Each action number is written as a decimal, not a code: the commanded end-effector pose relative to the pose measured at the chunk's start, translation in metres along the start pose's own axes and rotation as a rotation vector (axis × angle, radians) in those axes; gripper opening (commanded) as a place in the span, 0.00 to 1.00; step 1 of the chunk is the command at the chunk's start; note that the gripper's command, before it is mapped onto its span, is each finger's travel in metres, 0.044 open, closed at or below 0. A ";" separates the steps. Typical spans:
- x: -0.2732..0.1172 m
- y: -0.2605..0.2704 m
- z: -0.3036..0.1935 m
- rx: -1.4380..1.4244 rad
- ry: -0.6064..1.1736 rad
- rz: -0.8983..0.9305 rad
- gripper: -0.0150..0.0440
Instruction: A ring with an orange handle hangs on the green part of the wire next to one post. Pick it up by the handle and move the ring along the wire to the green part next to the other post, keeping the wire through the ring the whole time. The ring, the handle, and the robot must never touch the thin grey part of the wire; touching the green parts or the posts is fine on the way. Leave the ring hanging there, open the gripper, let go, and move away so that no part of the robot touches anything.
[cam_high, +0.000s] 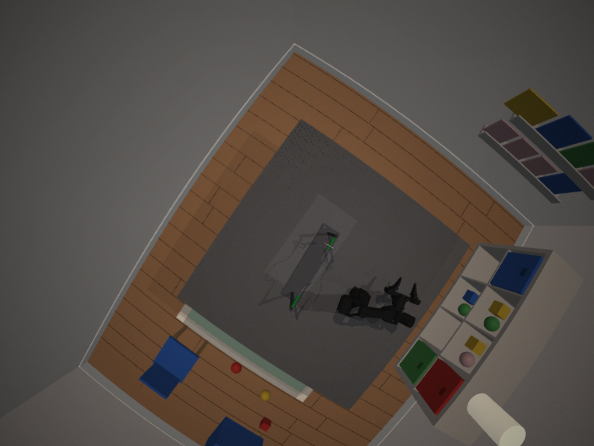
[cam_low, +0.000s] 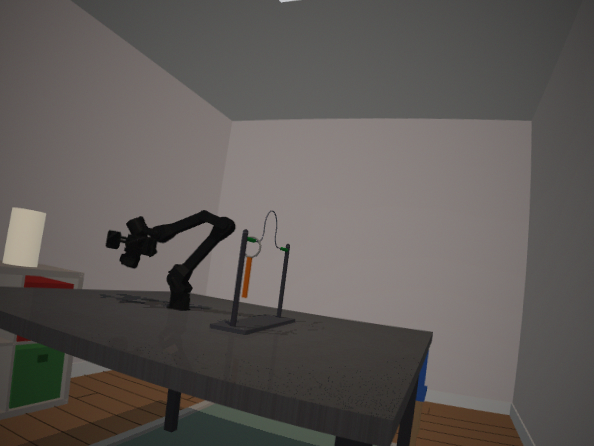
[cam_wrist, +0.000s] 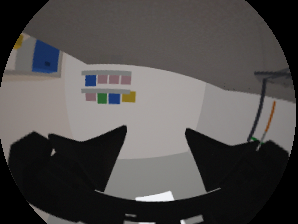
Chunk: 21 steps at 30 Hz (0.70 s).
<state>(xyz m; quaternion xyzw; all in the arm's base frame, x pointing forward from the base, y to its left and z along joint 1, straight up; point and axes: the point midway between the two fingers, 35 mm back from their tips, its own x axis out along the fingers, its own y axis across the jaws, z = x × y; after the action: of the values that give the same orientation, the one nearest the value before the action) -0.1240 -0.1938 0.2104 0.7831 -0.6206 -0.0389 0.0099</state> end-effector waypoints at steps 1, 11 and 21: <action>0.001 0.000 0.000 -0.009 0.000 -0.004 0.89; 0.046 -0.026 0.021 -0.512 0.052 -0.224 0.53; 0.089 -0.072 0.042 -1.040 0.233 -0.423 0.53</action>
<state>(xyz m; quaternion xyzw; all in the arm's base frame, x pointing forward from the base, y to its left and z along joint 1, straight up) -0.0525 -0.2562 0.1677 0.7991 -0.3858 -0.2392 0.3942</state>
